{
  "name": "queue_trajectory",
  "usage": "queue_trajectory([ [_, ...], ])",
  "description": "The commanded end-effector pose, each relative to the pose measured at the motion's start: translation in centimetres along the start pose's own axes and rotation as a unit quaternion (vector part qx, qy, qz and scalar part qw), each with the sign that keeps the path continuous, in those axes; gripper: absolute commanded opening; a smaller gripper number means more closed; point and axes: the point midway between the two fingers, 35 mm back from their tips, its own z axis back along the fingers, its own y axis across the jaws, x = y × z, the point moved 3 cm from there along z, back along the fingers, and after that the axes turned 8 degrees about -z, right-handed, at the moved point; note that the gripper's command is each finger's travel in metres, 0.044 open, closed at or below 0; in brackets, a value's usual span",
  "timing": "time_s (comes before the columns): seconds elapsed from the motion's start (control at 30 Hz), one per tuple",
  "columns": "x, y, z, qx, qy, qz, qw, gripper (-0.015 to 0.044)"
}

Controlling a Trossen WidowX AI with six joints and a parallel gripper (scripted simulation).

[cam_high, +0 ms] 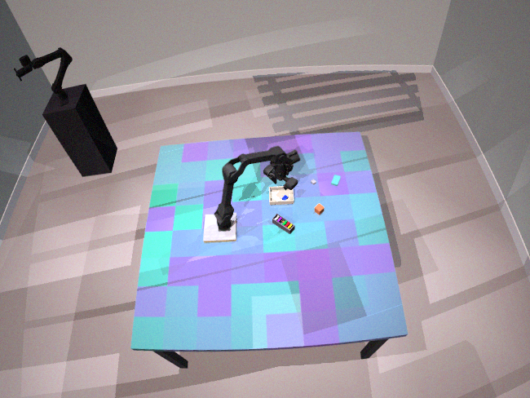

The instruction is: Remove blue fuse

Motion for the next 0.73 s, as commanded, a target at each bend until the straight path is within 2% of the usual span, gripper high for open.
queue_trajectory([
  [0.0,-0.03,-0.04,0.47,-0.001,0.001,0.000,1.000,0.0330],
  [0.7,-0.05,0.00,0.20,0.000,0.002,0.000,1.000,0.0330],
])
